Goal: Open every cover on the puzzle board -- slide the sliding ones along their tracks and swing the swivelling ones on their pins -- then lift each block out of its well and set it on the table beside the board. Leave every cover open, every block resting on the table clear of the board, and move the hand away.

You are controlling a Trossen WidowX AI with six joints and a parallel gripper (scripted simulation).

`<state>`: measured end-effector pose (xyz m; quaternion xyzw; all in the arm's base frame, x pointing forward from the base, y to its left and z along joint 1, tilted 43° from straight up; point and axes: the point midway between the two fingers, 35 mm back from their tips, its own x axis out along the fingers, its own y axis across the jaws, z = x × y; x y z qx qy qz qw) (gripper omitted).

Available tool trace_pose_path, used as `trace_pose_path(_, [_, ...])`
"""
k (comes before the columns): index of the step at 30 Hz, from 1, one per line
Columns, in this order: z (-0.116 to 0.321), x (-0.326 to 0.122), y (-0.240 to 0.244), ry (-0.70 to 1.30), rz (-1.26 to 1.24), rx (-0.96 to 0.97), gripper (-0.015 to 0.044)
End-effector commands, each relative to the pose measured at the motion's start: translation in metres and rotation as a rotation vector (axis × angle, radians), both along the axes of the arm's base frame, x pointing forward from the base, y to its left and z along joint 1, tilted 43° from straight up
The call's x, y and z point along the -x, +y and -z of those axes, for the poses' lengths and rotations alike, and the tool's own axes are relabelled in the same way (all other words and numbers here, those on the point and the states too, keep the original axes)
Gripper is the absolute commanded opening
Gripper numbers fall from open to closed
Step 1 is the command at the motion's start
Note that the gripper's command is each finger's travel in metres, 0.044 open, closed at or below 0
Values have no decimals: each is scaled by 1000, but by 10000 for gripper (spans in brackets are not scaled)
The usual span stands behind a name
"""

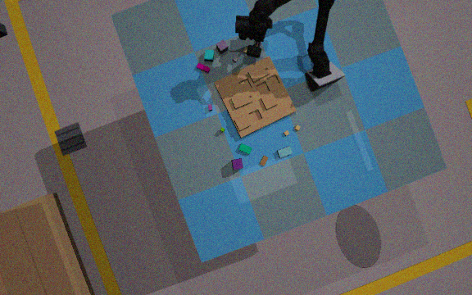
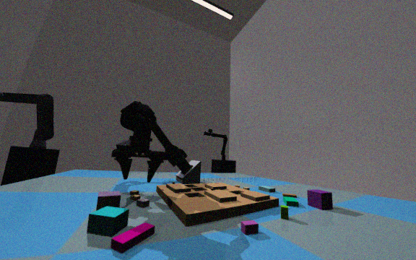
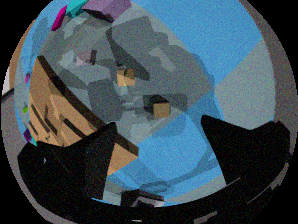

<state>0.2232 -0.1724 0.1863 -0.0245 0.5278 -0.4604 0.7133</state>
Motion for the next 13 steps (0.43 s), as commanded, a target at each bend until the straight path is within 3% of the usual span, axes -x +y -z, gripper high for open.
trace_pose_path(1, [-9, 1, 7, -2, 4, 5, 440])
trace_pose_path(13, [-28, -1, 33, 0, -51, -2, 440])
